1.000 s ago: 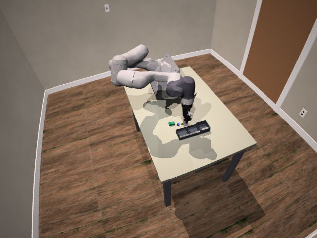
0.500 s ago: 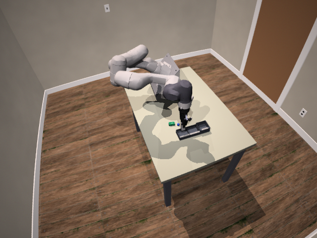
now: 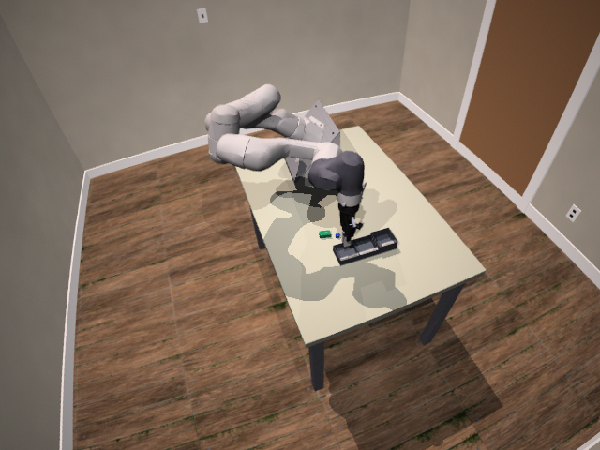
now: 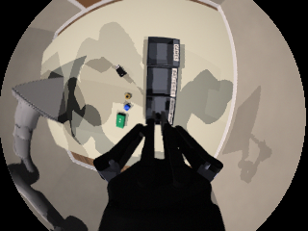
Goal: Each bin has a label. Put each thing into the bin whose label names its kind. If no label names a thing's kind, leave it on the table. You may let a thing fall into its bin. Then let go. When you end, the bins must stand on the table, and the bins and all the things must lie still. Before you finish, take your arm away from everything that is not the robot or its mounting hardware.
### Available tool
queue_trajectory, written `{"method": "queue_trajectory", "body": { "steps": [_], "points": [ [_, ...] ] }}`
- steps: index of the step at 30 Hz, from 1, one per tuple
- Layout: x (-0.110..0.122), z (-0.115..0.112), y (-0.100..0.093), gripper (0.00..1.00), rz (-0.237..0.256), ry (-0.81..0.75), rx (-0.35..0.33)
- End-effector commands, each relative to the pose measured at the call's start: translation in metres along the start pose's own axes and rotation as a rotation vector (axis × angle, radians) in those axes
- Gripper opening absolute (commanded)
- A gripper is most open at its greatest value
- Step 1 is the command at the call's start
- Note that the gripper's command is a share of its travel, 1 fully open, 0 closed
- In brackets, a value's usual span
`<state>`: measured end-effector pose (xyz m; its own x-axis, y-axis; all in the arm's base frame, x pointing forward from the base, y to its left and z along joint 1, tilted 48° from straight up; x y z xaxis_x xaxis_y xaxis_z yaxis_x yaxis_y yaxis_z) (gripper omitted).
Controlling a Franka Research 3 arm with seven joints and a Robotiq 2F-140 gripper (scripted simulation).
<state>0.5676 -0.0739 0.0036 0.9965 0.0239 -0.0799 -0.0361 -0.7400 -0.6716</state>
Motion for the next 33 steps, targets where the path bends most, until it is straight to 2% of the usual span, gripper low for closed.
{"method": "queue_trajectory", "body": {
  "steps": [1, 12, 33],
  "points": [
    [-0.001, 0.003, -0.002, 0.07, 0.001, -0.015, 0.001],
    [-0.001, 0.003, 0.004, 0.07, 0.001, -0.015, 0.001],
    [-0.001, 0.003, 0.042, 0.07, 0.001, -0.015, 0.001]
  ]
}}
Point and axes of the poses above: the point where the finger pads meet when closed, its own y axis out along the fingers, its own x axis across the jaws, z = x × y, the point moved 5 cm from there along -y, back along the fingers, and after that the axes turned 4 degrees about -y, right-handed, at the moved point
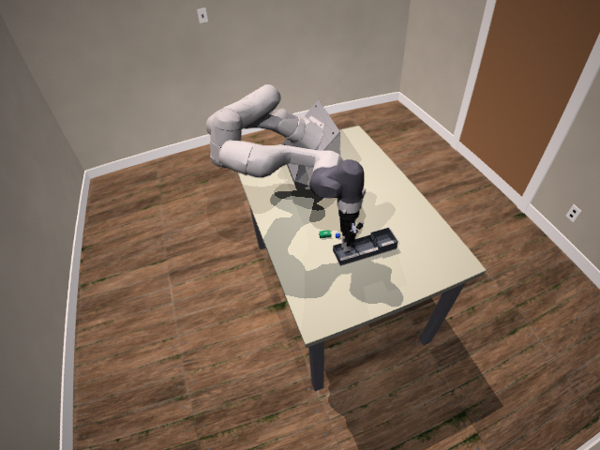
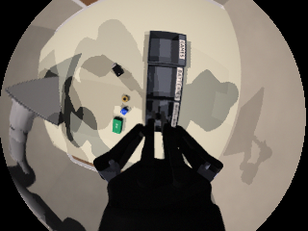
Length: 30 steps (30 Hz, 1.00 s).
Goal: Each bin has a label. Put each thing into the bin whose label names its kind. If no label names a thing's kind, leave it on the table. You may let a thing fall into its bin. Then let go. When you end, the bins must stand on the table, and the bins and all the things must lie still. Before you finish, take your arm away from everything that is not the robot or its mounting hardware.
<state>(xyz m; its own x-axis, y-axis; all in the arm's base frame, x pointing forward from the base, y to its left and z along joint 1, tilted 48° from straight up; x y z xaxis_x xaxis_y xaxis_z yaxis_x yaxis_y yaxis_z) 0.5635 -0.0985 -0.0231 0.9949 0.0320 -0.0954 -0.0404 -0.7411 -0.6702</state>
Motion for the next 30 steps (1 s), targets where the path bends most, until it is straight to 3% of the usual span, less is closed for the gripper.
{"method": "queue_trajectory", "body": {
  "steps": [1, 22, 23, 30],
  "points": [
    [0.0018, -0.0004, 0.0080, 0.07, -0.004, 0.003, 0.003],
    [0.0035, -0.0028, 0.0134, 0.07, -0.004, 0.003, 0.003],
    [0.0035, -0.0028, 0.0134, 0.19, -0.004, 0.003, 0.003],
    [0.0035, -0.0028, 0.0134, 0.19, -0.004, 0.003, 0.003]
  ]
}}
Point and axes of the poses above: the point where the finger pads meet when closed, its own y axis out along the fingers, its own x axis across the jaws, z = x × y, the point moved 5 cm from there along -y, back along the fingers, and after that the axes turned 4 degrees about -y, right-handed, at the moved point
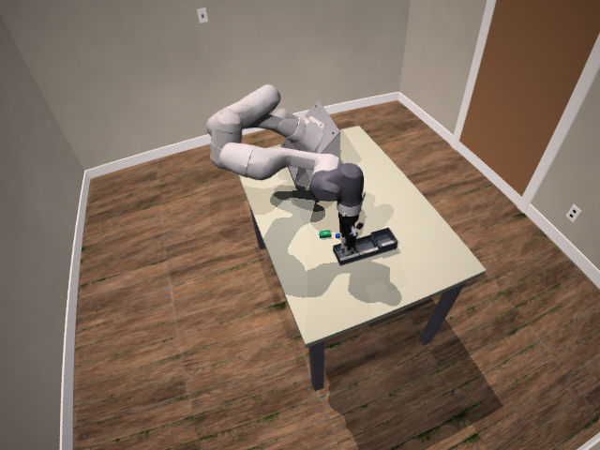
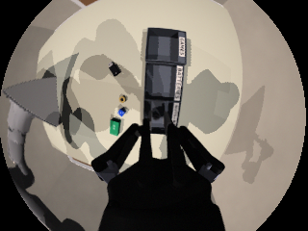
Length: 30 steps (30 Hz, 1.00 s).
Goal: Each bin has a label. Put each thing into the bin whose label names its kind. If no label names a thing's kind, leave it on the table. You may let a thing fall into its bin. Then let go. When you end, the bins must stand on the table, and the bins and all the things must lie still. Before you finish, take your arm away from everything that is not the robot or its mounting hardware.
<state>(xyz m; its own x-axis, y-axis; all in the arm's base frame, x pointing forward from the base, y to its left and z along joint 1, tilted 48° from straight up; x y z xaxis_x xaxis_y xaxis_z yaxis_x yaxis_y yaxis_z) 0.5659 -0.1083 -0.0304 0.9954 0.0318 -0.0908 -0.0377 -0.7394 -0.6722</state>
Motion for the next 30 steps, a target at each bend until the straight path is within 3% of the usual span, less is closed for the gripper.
{"method": "queue_trajectory", "body": {
  "steps": [1, 10, 30],
  "points": [
    [0.001, -0.001, 0.001, 0.19, -0.001, -0.001, 0.000],
    [0.001, -0.001, 0.001, 0.19, -0.001, -0.001, 0.000],
    [0.001, -0.001, -0.023, 0.19, -0.001, -0.001, 0.000]
  ]
}}
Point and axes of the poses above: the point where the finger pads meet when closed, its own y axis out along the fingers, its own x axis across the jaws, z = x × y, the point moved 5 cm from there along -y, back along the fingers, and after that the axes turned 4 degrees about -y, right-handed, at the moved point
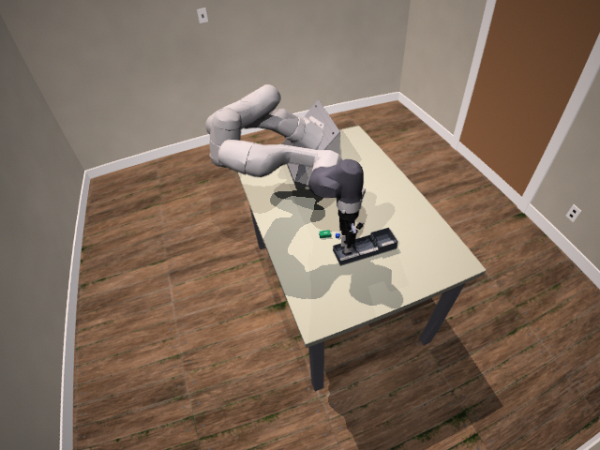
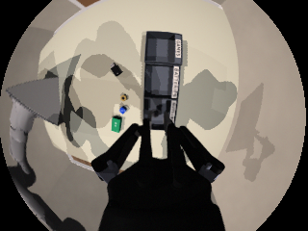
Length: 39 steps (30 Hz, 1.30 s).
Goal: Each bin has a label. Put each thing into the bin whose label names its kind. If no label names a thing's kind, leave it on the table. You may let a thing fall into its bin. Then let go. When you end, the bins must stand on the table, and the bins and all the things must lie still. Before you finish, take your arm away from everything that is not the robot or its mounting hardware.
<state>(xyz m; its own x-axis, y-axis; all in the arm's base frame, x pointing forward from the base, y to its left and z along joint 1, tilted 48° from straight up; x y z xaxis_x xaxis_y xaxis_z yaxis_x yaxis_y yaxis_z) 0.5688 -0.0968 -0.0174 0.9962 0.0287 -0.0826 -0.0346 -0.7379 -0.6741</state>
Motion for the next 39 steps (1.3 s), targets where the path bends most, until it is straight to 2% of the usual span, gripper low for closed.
{"method": "queue_trajectory", "body": {
  "steps": [1, 6, 11, 39],
  "points": [
    [-0.001, 0.001, -0.007, 0.19, 0.003, -0.009, -0.002],
    [-0.001, 0.001, -0.011, 0.19, 0.003, -0.009, -0.002],
    [-0.001, 0.001, -0.033, 0.19, 0.003, -0.009, -0.002],
    [-0.001, 0.001, -0.033, 0.19, 0.003, -0.009, -0.002]
  ]
}}
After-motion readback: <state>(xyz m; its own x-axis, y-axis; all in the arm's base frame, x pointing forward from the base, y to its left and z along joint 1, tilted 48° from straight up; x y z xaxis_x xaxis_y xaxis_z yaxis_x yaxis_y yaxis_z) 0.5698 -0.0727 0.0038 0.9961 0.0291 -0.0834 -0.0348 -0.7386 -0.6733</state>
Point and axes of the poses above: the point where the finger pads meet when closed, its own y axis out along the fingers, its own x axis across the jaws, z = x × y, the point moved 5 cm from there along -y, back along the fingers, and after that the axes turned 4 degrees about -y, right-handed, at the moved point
